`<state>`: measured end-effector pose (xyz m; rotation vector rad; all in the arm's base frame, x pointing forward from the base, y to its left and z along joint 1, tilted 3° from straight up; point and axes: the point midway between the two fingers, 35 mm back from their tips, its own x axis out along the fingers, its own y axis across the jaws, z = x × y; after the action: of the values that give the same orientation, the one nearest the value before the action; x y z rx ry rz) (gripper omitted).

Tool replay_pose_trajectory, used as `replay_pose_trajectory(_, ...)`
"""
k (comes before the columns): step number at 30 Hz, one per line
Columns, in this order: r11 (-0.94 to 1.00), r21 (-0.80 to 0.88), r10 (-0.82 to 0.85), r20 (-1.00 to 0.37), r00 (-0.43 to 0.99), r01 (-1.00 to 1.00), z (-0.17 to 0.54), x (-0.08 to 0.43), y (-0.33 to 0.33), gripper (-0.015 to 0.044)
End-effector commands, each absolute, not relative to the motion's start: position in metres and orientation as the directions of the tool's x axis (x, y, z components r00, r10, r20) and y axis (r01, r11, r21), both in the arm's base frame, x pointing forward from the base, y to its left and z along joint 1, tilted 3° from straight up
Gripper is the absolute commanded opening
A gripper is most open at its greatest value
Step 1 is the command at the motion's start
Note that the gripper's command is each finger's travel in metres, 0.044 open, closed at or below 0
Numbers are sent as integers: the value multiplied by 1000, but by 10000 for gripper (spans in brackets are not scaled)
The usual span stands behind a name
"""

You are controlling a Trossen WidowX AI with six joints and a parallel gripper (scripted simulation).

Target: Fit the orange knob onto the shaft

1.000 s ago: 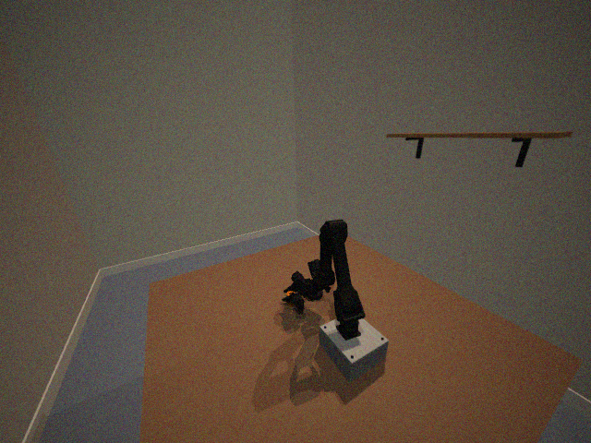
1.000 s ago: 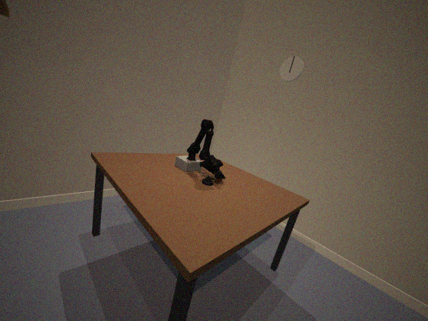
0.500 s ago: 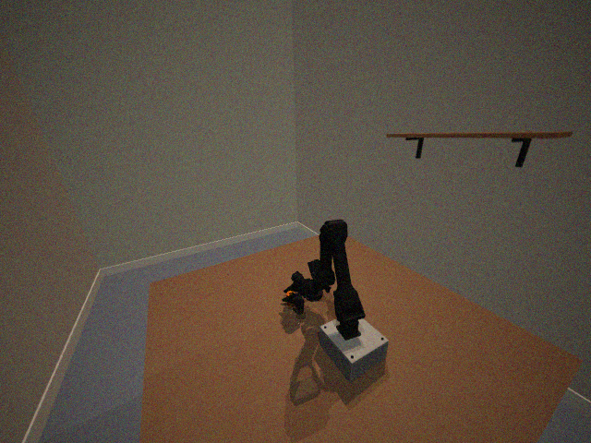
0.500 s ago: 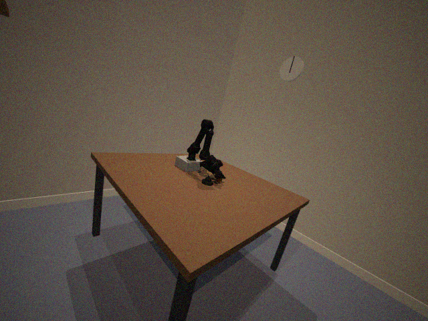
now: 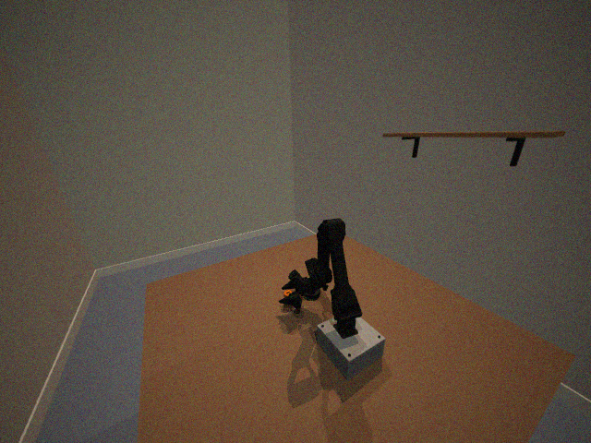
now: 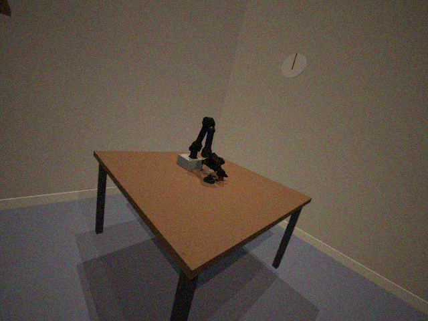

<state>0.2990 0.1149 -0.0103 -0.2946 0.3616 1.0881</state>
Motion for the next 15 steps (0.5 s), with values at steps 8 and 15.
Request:
replay_pose_trajectory(8,436,-72,803,-418,424,-897,67,297,118,440)
replay_pose_trajectory(15,444,-52,746,-531,401,-894,60,307,125,440)
